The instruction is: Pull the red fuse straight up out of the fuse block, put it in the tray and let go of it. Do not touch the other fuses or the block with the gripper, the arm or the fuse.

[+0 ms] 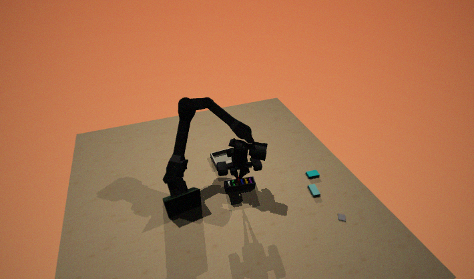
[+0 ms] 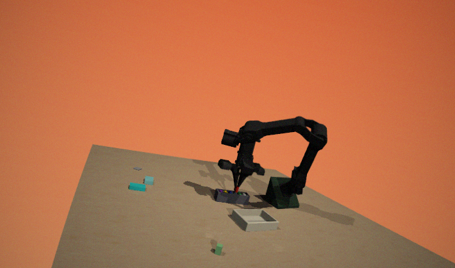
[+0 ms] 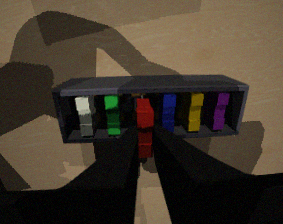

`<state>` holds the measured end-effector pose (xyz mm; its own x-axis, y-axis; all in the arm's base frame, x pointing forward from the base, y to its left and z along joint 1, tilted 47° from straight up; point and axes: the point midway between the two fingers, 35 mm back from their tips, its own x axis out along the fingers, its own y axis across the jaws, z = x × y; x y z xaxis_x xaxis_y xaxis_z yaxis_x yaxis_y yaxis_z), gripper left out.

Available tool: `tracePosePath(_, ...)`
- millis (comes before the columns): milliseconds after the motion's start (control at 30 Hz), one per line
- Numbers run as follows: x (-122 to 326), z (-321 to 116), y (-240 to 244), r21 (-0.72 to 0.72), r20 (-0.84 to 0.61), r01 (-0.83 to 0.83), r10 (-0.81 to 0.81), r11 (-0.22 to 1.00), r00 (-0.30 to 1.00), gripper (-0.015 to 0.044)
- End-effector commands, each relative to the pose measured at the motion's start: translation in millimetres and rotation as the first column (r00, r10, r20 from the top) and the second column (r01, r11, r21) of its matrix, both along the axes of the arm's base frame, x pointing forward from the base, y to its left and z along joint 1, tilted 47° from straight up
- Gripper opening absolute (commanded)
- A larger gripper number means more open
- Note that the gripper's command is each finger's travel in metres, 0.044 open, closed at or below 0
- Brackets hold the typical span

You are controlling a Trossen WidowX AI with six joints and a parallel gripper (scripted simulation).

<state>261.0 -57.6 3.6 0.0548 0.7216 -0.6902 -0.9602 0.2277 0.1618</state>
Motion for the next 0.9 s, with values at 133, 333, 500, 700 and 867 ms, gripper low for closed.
tracePosePath(133, -0.3, 3.3, -3.6, -0.003, 0.001, -0.004, 0.004, 1.000, 1.000, 0.0000)
tracePosePath(333, -0.7, 5.4, -5.7, -0.003, 0.001, -0.003, 0.003, 1.000, 1.000, 0.0000)
tracePosePath(500, -0.8, 7.7, -8.1, -0.003, 0.001, -0.003, 0.003, 1.000, 1.000, 0.0000)
tracePosePath(700, -1.3, 14.3, -15.2, -0.003, 0.000, -0.003, 0.003, 1.000, 1.000, 0.0000)
tracePosePath(867, -1.9, 20.0, -21.0, -0.003, 0.000, -0.003, 0.003, 1.000, 1.000, 0.0000)
